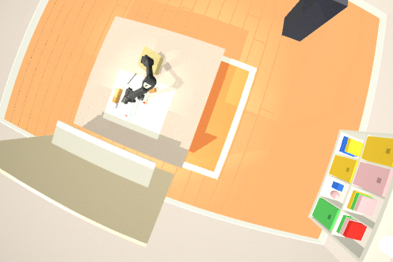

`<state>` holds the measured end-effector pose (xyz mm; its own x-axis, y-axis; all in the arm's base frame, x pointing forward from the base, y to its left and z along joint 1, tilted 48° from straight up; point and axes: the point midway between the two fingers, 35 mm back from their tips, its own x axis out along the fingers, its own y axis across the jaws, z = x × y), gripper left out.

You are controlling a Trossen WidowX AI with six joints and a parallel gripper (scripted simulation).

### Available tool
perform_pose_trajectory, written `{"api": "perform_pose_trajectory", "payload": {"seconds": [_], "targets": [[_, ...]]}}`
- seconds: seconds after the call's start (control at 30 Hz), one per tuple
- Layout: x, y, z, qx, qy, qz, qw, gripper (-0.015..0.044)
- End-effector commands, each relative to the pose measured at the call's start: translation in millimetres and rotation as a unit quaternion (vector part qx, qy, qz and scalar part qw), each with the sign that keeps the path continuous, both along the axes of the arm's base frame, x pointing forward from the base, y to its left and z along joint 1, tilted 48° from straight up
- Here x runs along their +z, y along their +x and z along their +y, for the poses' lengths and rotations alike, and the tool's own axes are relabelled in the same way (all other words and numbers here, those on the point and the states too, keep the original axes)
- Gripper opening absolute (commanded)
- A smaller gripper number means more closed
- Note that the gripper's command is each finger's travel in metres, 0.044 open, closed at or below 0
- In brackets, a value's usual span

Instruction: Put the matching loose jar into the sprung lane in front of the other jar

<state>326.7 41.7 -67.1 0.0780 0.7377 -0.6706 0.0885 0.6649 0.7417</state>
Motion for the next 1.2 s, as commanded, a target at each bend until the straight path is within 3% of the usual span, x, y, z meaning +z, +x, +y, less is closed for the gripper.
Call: {"api": "perform_pose_trajectory", "payload": {"seconds": [0.0, 1.17], "targets": [[4.1, 10.9, -2.3, -0.002, 0.002, -0.014, 1.000, 0.0000], [4.9, 16.9, -4.2, -0.002, 0.002, -0.015, 1.000, 0.0000]]}}
